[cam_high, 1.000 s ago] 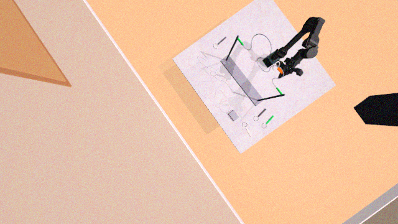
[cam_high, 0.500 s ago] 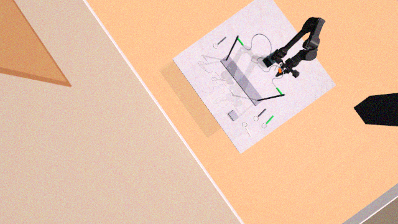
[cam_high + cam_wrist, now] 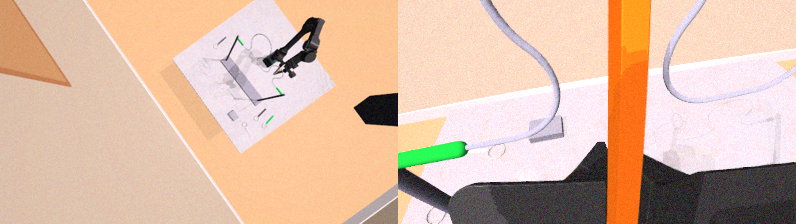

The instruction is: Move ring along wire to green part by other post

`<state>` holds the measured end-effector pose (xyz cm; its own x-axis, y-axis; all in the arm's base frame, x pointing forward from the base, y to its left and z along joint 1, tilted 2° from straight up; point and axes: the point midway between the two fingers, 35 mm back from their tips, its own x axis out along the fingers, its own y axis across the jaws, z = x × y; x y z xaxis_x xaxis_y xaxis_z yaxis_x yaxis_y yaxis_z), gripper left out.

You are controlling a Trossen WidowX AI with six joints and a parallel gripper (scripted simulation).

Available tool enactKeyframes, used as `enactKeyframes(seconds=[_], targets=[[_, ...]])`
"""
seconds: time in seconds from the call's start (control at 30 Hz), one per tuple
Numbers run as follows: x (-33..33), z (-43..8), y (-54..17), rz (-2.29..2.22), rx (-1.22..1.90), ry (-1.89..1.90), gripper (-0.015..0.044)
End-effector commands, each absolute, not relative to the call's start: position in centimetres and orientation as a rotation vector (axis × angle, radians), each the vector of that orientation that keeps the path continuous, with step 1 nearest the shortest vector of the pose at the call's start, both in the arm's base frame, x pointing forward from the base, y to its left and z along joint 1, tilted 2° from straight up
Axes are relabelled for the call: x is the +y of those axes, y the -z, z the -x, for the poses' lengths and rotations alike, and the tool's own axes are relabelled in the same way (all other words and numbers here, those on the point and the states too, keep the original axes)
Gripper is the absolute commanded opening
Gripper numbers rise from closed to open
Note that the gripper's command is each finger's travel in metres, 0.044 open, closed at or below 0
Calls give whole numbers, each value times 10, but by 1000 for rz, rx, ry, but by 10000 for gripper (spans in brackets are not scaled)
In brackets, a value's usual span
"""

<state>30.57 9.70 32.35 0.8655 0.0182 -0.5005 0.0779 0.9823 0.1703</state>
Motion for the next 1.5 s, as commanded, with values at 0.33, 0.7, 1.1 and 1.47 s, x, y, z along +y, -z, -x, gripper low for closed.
enactKeyframes(seconds=[0.33,0.7,1.1,1.47], targets=[[80,-307,-322,86,505,105,-150],[66,-307,-324,301,484,161,-150],[53,-307,-329,523,459,217,-150],[41,-308,-337,739,430,272,-150]])
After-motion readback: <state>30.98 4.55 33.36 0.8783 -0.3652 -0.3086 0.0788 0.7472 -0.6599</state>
